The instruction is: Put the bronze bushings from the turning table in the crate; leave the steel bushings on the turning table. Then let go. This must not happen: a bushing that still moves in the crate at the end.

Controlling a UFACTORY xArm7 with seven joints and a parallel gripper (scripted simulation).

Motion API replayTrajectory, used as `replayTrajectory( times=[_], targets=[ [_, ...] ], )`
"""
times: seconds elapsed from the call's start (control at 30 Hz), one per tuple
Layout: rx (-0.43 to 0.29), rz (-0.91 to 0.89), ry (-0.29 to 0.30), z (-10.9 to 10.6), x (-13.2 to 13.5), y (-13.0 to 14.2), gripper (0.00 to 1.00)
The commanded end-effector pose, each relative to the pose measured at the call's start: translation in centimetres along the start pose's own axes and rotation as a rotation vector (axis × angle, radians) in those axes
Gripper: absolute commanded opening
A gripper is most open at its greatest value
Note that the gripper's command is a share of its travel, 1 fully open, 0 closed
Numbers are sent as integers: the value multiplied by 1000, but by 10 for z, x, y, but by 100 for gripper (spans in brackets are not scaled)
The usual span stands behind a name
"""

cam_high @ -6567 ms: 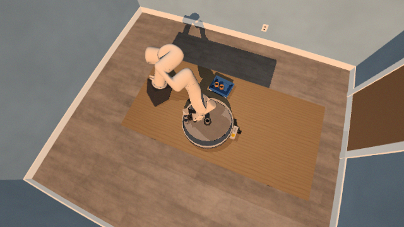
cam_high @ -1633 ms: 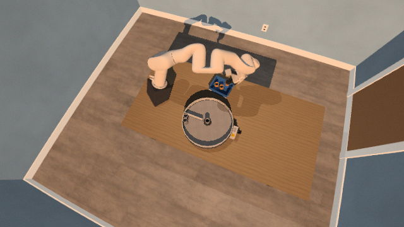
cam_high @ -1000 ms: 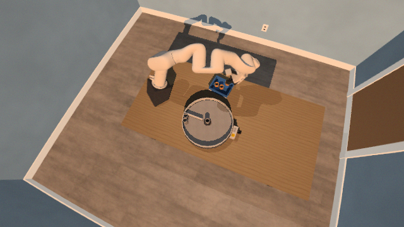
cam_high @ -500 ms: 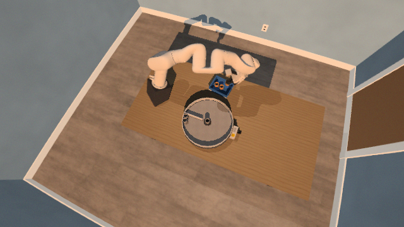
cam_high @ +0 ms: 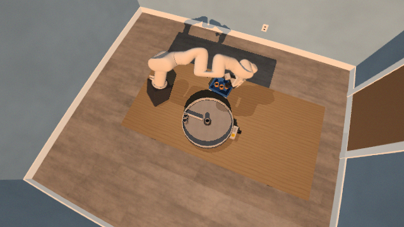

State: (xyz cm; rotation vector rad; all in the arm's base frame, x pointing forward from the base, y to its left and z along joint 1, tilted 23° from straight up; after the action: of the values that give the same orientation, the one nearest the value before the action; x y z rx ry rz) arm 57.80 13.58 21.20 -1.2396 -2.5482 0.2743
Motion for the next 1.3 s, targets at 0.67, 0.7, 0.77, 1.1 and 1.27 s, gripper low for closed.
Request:
replayTrajectory(
  times=[0.67,0.7,0.77,1.1,1.27],
  targets=[
    [-6,2,-2,8,-2,10,0],
    [-6,2,-2,8,-2,10,0],
    [-6,2,-2,8,-3,10,0],
    [-6,2,-2,18,-4,19,0],
    [-6,2,-2,24,-5,23,0]
  ],
)
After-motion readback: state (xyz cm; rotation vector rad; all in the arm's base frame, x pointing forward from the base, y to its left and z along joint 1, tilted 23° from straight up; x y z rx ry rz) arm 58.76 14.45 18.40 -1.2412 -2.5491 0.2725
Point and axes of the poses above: the point where the finger pads meet when closed, its own z axis out along the fingers, its own x axis across the jaws, y = z × x, the point moved 9 cm from there along -z, back along the fingers, and after that the axes turned 9 degrees about -z, right-handed, at the moved point
